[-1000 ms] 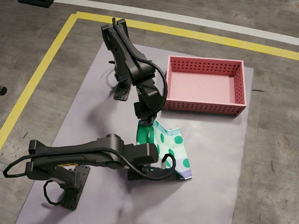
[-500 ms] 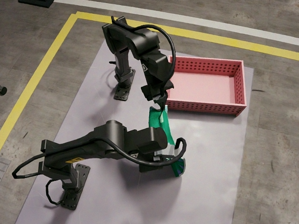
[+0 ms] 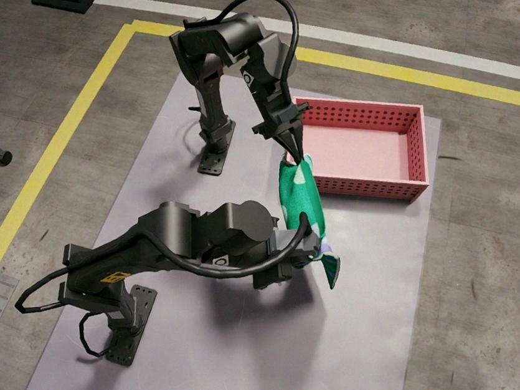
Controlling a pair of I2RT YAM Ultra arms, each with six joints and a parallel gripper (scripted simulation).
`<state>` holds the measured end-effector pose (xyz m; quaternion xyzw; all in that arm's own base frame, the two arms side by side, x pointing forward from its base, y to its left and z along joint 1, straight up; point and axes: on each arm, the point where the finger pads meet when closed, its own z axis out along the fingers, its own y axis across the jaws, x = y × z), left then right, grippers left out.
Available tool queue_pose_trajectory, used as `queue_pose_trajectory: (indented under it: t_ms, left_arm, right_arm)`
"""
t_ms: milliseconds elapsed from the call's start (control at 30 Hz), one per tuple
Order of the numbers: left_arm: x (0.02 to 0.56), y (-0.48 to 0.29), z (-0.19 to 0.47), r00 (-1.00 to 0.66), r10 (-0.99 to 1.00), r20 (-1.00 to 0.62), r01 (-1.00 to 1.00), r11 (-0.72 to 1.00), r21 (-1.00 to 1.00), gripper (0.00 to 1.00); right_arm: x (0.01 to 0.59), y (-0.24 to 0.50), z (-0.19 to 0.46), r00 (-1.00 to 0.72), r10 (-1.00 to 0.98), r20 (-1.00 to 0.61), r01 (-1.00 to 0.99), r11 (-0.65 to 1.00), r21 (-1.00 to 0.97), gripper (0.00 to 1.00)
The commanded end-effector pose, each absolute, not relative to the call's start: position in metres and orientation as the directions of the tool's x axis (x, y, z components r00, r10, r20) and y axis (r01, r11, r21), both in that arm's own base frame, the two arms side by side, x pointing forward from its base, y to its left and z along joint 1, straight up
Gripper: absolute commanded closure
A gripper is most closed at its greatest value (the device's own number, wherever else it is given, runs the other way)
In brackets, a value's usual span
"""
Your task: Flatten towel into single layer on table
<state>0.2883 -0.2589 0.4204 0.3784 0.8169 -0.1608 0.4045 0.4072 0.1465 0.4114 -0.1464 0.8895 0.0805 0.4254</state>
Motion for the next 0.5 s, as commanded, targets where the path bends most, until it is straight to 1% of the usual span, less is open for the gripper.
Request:
queue_pose_trajectory:
  t_ms: [0, 67, 100, 233, 267, 467]
  left_arm:
    - [0.304, -0.248, 0.454, -0.335, 0.350, -0.875, 0.680, 0.732, 0.032, 1.00]
    - [0.304, -0.248, 0.454, -0.330, 0.341, -0.880, 0.677, 0.735, 0.031, 1.00]
    - [0.307, -0.243, 0.485, -0.288, 0.278, -0.916, 0.652, 0.758, 0.025, 1.00]
    - [0.310, -0.245, 0.481, -0.296, 0.284, -0.912, 0.652, 0.758, 0.024, 1.00]
    - [0.322, -0.248, 0.484, -0.306, 0.266, -0.914, 0.631, 0.776, 0.015, 1.00]
    - [0.324, -0.245, 0.488, -0.318, 0.254, -0.913, 0.613, 0.790, 0.007, 1.00]
  right_arm:
    - [0.425, 0.149, 0.456, -0.418, -0.144, -0.897, -0.321, 0.947, -0.003, 1.00]
    - [0.425, 0.149, 0.456, -0.404, -0.140, -0.904, -0.320, 0.947, -0.003, 1.00]
    - [0.433, 0.152, 0.471, -0.358, -0.127, -0.925, -0.324, 0.946, -0.005, 1.00]
    - [0.431, 0.149, 0.485, -0.327, -0.115, -0.938, -0.319, 0.948, -0.004, 1.00]
    - [0.448, 0.156, 0.484, -0.314, -0.113, -0.942, -0.323, 0.947, -0.006, 1.00]
    - [0.453, 0.158, 0.495, -0.284, -0.102, -0.953, -0.324, 0.946, -0.005, 1.00]
